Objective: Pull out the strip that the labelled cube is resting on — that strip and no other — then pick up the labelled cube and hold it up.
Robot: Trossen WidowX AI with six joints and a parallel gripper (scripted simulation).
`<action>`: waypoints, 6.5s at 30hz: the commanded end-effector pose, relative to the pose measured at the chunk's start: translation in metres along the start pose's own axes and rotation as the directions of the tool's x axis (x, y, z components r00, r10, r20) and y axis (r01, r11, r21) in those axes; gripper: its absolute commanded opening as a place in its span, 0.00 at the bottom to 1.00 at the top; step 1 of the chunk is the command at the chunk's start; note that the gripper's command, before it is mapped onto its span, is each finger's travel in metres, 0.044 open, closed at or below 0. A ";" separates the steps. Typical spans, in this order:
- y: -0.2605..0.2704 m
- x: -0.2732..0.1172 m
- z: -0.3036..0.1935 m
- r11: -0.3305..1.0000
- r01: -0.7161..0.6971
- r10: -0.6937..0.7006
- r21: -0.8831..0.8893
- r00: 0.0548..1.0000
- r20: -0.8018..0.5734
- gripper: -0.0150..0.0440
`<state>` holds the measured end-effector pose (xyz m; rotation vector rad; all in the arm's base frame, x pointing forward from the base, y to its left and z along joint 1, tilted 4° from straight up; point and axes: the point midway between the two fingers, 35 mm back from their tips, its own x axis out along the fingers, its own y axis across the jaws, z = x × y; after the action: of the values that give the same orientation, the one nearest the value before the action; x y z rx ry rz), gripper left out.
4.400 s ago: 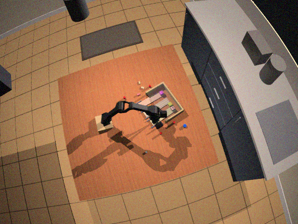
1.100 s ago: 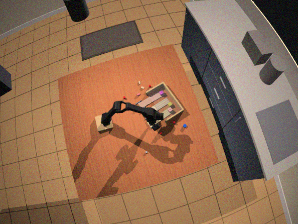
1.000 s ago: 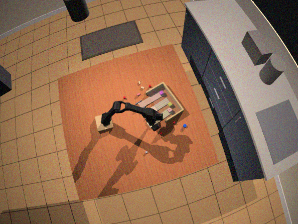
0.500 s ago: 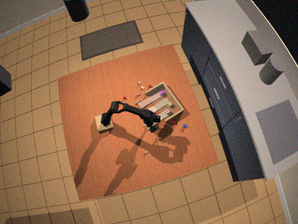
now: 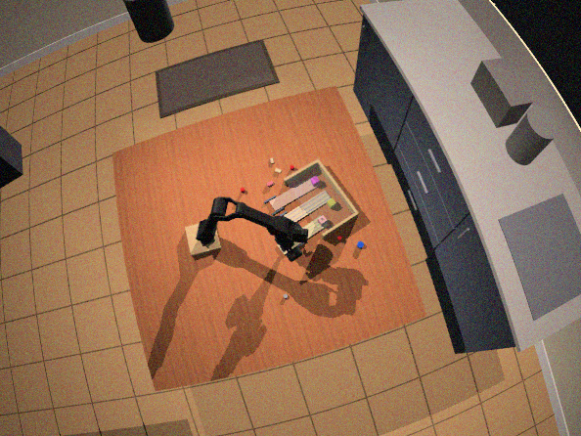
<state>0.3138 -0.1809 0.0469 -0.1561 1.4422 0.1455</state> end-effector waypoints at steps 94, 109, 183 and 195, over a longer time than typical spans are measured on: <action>-0.002 -0.057 0.005 1.000 -0.008 0.008 0.003 1.000 -0.019 1.00; -0.003 -0.065 0.057 1.000 -0.008 0.008 0.003 1.000 -0.014 1.00; -0.002 -0.011 0.108 1.000 -0.010 0.010 0.000 1.000 -0.004 0.37; 0.016 -0.037 0.079 1.000 -0.011 0.011 0.002 1.000 -0.009 0.25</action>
<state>0.3956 -0.1540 0.0813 -0.1426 1.4589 0.1561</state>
